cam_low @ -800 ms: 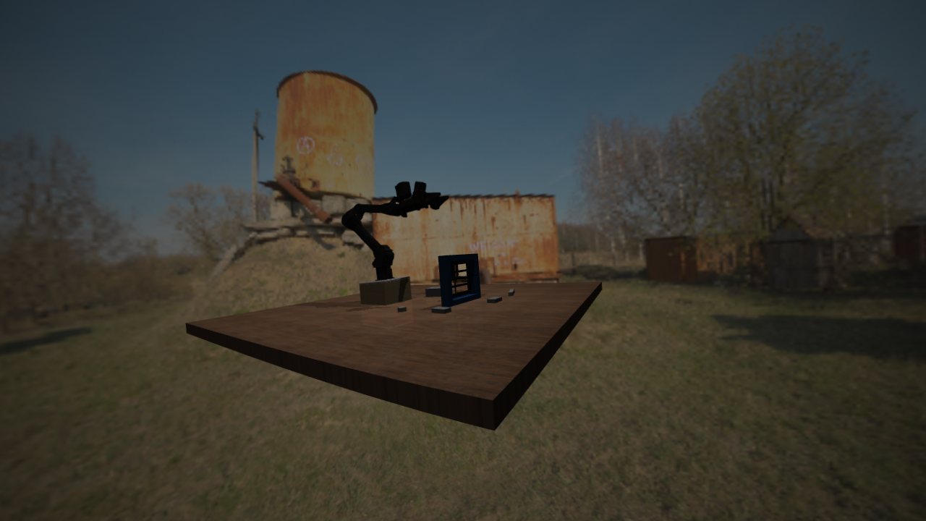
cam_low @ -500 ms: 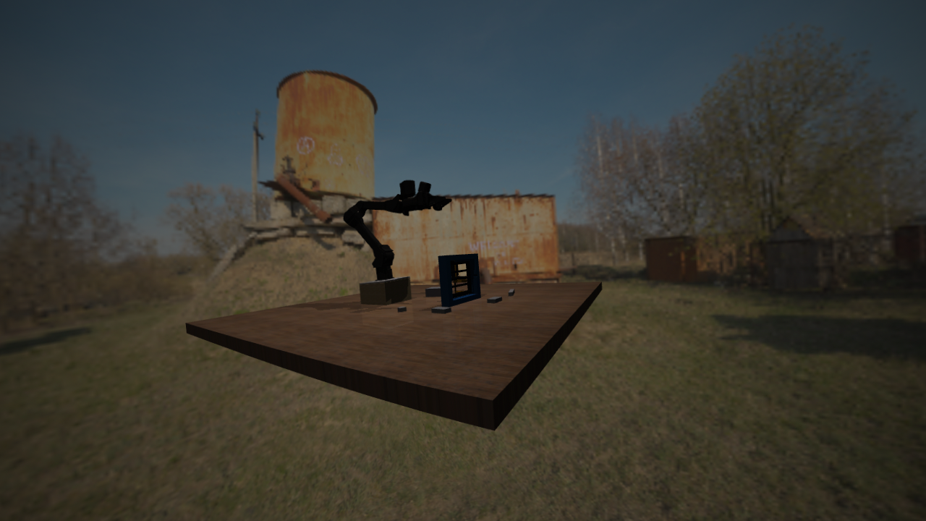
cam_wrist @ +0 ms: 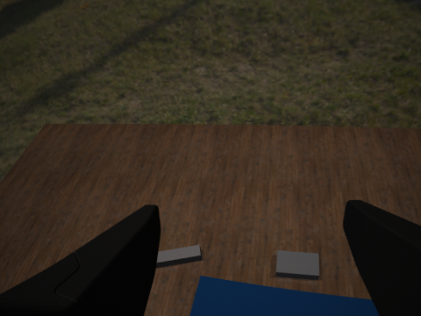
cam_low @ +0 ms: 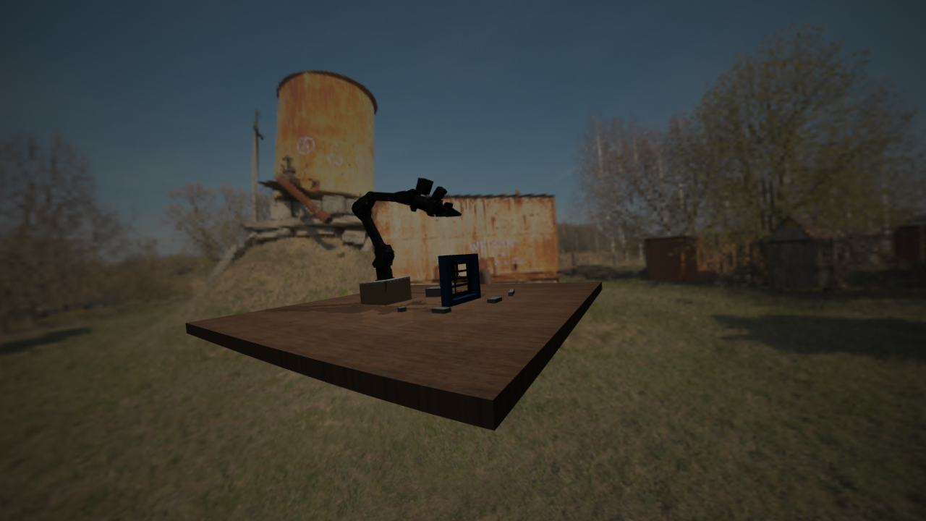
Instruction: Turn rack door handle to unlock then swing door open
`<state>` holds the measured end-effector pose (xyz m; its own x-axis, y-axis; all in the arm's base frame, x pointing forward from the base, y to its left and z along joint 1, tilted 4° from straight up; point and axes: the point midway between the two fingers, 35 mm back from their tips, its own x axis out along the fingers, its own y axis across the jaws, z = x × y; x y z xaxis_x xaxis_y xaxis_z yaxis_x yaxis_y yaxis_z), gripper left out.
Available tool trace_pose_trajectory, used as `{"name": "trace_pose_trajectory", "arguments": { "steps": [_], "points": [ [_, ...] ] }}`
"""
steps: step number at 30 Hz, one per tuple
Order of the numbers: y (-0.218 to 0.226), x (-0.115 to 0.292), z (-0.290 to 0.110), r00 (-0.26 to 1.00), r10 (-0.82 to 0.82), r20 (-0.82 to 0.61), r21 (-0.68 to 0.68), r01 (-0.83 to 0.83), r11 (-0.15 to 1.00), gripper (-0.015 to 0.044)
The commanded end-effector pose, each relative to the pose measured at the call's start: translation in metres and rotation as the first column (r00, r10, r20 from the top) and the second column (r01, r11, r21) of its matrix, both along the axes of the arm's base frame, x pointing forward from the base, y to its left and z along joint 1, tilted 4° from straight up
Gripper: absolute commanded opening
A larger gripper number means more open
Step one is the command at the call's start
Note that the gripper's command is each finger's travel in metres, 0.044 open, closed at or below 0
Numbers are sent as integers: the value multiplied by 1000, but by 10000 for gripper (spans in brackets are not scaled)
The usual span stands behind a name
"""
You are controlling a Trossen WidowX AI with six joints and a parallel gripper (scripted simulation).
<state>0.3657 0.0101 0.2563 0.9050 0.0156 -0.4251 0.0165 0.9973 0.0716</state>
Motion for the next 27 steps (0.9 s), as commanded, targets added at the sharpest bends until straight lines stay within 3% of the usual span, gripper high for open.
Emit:
{"name": "trace_pose_trajectory", "arguments": {
  "steps": [1, 14, 27],
  "points": [
    [2, 7, -18, 992, -10, -128, 19, 12, 1000, 297],
    [7, 13, -67, 890, -36, -454, 41, 61, 997, 297],
    [10, 2, -107, 680, -68, -730, 21, 122, 992, 297]
  ]
}}
